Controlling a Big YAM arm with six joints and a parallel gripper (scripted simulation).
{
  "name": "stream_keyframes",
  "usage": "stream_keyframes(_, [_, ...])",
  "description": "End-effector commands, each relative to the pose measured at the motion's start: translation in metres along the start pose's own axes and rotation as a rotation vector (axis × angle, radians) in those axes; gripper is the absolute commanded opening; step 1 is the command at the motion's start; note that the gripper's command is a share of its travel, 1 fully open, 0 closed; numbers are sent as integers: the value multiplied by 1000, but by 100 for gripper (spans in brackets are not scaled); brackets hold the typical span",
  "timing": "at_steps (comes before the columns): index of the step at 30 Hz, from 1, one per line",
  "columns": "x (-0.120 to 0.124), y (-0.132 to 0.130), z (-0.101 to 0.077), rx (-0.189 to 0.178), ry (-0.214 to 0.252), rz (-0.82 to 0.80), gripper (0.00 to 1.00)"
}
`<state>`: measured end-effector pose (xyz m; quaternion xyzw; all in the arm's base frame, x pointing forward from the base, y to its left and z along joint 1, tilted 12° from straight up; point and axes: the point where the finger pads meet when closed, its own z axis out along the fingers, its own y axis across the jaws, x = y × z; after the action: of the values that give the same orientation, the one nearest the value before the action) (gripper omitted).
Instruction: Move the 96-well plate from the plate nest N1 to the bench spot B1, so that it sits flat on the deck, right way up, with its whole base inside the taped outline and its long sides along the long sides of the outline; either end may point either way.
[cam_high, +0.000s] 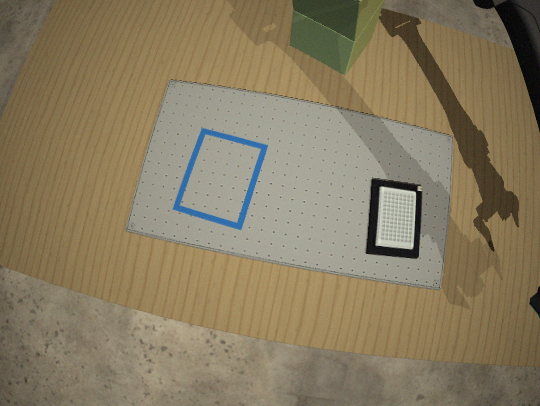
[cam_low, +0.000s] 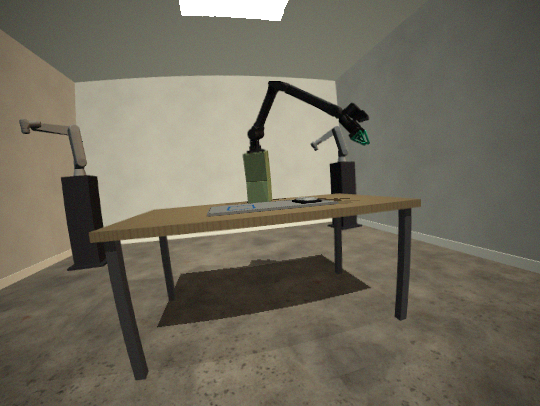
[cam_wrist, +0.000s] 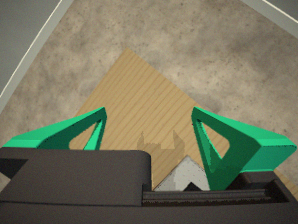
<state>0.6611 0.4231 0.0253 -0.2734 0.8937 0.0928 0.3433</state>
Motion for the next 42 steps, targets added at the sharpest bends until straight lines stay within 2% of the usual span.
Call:
stream_keyframes(1, [6,-6,1,8,22,39,100])
stream_keyframes(2, [-49,13,-28,0,-55,42,100])
stream_keyframes(3, [-30,12,-14,12,-8,63,100])
stream_keyframes(4, [-3,7,-15,14,30,65,100])
stream_keyframes(5, [-11,-12,-19,23,-10,81,100])
stream_keyframes(6, [-8,-17,-19,25,-12,84,100])
stream_keyframes(10, [33,-25,4,26,28,77,100])
stream_keyframes(13, [38,-29,4,28,26,62,100])
stream_keyframes(14, [57,-32,9,44,89,106,100])
stream_keyframes(15, [62,-34,10,57,111,128,100])
stream_keyframes(16, [33,-29,7,61,80,142,100])
stream_keyframes(18, [33,-29,7,61,80,142,100])
stream_keyframes(19, [12,-19,-13,61,58,151,100])
stream_keyframes(20, [46,-29,-11,69,104,160,100])
stream_keyframes(21, [44,-43,-10,75,76,173,100])
stream_keyframes(23, [53,-47,-9,74,76,173,100])
stream_keyframes(26, [96,-52,14,74,126,158,100])
stream_keyframes(29, [103,-55,14,76,127,150,100])
stream_keyframes(30, [115,-57,13,95,177,193,100])
stream_keyframes(31, [119,-59,13,108,198,215,100])
stream_keyframes(32, [95,-53,12,112,173,227,100])
stream_keyframes(33, [97,-51,13,121,191,243,100])
stream_keyframes(35, [97,-51,13,121,191,243,100])
stream_keyframes(36, [99,-60,-5,122,173,254,100])
stream_keyframes(37, [103,-68,-5,126,163,261,100])
stream_keyframes(40, [117,-73,-5,127,164,260,100])
stream_keyframes(41, [127,-75,-1,126,175,247,100])
stream_keyframes(42, [153,-76,12,126,211,238,100])
